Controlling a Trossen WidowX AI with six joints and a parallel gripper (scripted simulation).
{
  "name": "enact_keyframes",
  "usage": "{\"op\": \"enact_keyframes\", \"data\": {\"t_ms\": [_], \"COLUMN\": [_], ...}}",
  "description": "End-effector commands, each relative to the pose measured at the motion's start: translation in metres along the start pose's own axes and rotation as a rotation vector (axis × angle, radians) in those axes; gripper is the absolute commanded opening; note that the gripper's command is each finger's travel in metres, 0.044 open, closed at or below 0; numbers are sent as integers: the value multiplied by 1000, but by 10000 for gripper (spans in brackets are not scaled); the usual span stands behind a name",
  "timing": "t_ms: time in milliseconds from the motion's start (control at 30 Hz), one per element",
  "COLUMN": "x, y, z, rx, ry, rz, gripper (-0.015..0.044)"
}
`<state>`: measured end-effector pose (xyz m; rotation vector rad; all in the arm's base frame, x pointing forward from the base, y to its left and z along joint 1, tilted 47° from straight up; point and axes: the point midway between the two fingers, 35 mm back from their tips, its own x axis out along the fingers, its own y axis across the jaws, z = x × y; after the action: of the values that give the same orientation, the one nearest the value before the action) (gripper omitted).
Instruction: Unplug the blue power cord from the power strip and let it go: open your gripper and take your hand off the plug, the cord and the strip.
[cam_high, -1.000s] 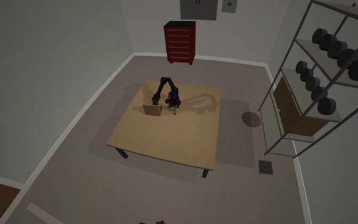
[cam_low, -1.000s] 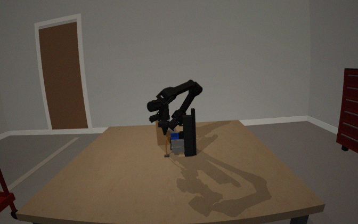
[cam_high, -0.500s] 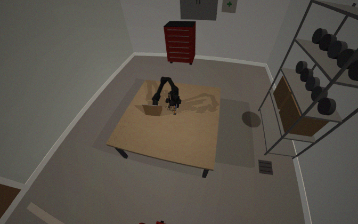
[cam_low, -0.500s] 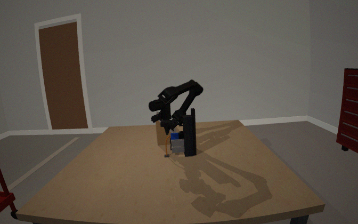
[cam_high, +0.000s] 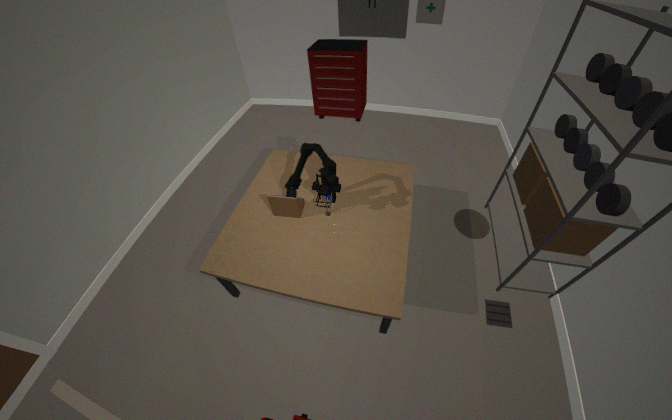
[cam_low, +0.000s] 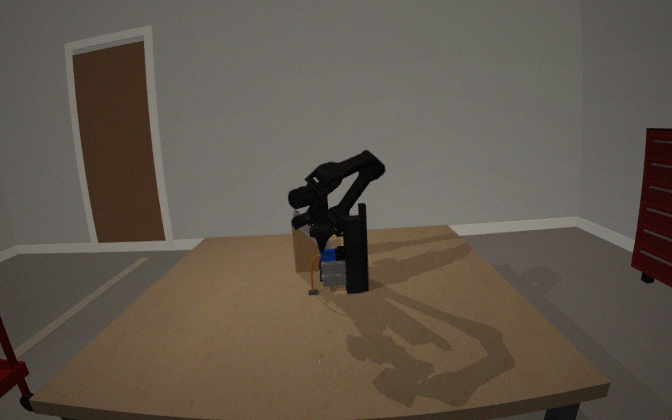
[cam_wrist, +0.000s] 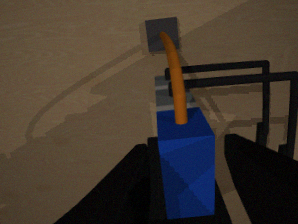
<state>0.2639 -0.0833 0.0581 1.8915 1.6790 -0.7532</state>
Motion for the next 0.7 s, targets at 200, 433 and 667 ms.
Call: {"op": "enact_keyframes", "data": {"t_ms": [200,433,667], "x": [3,12,11], "y": [-1,-1,0], "z": [-8,-9,-8], "rx": [5,5,0], "ry": [8,8,2], "rz": [-1,-1,-2], "gripper": [160,160,81]}}
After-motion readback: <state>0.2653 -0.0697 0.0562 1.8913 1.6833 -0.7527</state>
